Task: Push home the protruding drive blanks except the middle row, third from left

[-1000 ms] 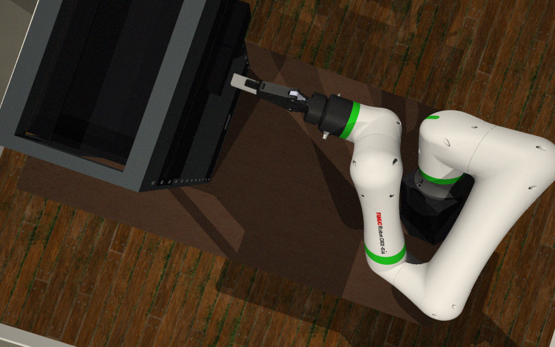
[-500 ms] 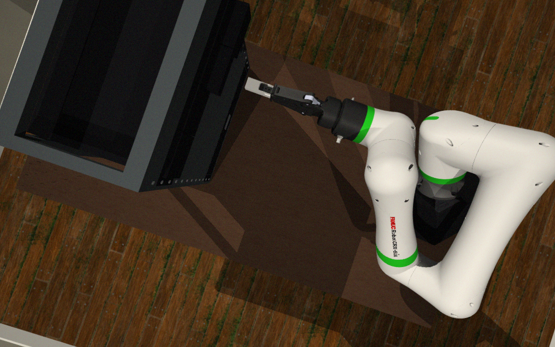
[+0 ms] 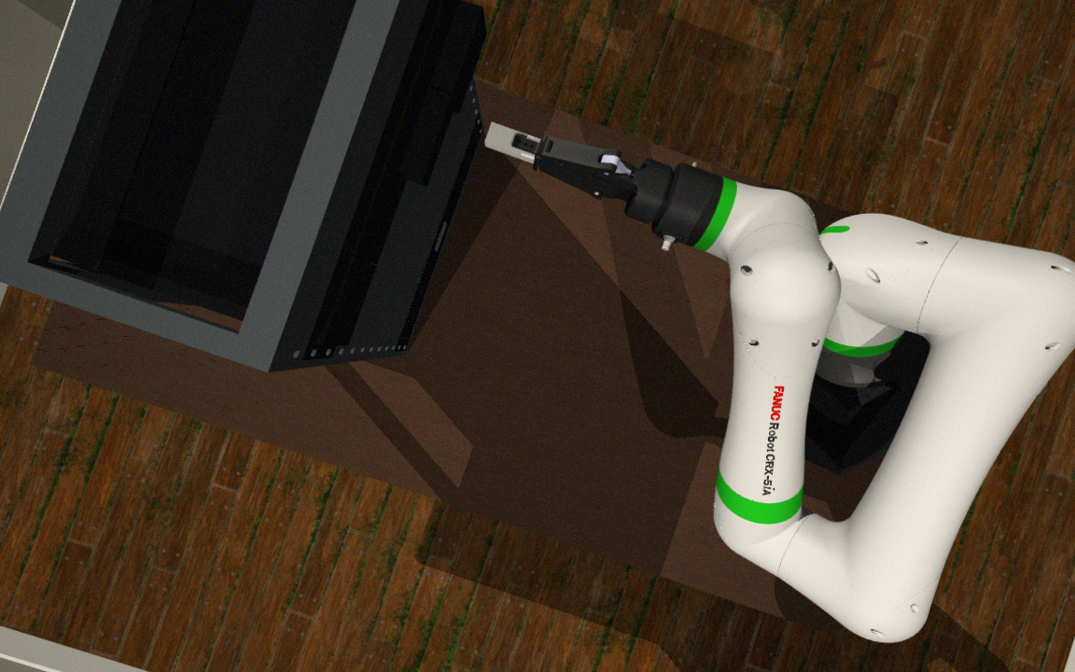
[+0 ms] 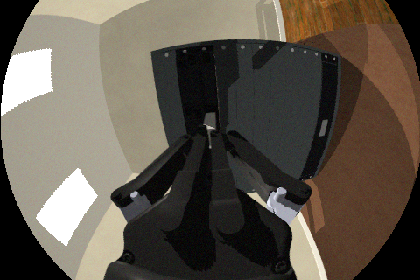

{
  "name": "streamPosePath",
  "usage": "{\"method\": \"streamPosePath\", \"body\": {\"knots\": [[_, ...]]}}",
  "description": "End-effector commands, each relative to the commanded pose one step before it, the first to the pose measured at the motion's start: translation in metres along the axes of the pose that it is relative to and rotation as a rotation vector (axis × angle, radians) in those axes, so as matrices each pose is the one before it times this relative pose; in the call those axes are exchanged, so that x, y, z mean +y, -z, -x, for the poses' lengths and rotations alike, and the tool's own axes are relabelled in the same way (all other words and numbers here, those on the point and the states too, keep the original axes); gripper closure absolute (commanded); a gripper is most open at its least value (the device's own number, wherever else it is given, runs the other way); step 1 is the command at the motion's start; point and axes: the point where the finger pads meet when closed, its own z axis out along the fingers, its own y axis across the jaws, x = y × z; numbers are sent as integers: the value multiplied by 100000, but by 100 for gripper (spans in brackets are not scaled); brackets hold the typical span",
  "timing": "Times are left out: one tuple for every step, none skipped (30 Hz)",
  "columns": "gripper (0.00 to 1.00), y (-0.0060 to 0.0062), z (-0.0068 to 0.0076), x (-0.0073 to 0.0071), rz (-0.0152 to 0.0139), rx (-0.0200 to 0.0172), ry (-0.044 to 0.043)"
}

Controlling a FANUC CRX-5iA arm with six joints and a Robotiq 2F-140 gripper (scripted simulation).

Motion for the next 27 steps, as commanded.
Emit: {"method": "streamPosePath", "body": {"knots": [[100,133,-2883,-18,-130,-292,367],[100,18,-515,-3,-1,0,0],[100,0,0,0,0,0,0],[100,0,0,0,0,0,0],[100,17,-493,-3,0,0,0],[100,16,-467,-2,1,0,0],[100,15,-436,-2,1,0,0],[100,14,-402,-2,0,0,0],[100,13,-364,-2,-3,-1,0],[100,11,-324,-2,1,0,0],[100,9,-281,-1,2,0,0],[100,9,-236,-1,-3,-1,0],[100,6,-191,-1,1,0,0],[100,5,-147,-1,2,0,0],[100,4,-105,-1,-1,0,0],[100,3,-68,-1,-2,0,0],[100,2,-37,0,-1,0,0],[100,1,-15,0,-1,0,0],[100,0,-2,0,0,0,0],[100,0,0,0,0,0,0],[100,0,0,0,0,0,0],[100,-16,0,-1,-1,1,0],[100,-97,-2,-4,-6,5,1],[100,-218,0,-1,-2,1,0],[100,-354,0,0,0,0,0],[100,-480,0,1,1,-1,0],[100,-575,0,0,0,0,0]]}}
